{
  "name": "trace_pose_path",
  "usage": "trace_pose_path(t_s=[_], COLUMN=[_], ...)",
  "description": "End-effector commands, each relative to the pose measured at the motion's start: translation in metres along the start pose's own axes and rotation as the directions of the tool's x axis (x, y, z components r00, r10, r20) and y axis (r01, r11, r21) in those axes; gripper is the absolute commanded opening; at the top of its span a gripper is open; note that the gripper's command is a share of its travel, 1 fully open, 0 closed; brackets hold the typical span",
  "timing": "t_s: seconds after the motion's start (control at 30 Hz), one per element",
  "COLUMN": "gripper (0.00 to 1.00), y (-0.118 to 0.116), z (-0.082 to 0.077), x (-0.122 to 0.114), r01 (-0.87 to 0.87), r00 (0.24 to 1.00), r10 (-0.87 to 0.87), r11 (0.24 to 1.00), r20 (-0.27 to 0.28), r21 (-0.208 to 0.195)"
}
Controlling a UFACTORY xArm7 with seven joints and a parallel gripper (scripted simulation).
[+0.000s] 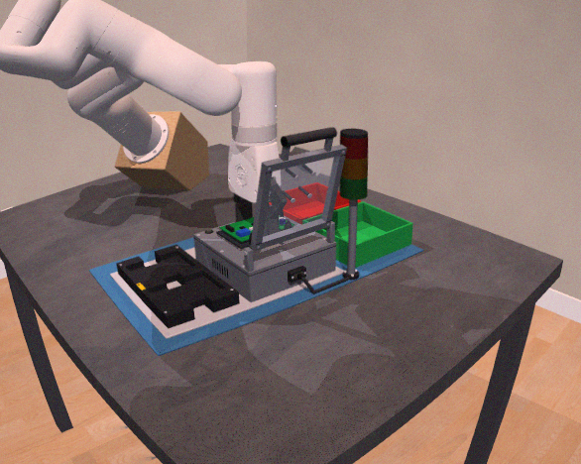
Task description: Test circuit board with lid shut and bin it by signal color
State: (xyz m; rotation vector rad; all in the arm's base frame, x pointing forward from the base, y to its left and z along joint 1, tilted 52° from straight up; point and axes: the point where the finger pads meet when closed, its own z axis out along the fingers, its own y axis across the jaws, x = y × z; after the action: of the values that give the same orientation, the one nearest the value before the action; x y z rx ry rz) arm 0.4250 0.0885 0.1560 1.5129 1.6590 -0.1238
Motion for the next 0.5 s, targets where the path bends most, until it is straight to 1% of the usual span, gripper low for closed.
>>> trace_pose_path(t_s=[0.0,0.47], gripper=[0.79,0.79], y=[0.0018,0.0018], z=[-0.0017,0.0015], x=[0.0009,0.0009], r01=[0.000,0.000], r00=[1.000,1.000], r10=[0.000,0.000], r11=[1.000,1.000], r20=[-0.002,-0.002], r21=[-0.005,-0.005])
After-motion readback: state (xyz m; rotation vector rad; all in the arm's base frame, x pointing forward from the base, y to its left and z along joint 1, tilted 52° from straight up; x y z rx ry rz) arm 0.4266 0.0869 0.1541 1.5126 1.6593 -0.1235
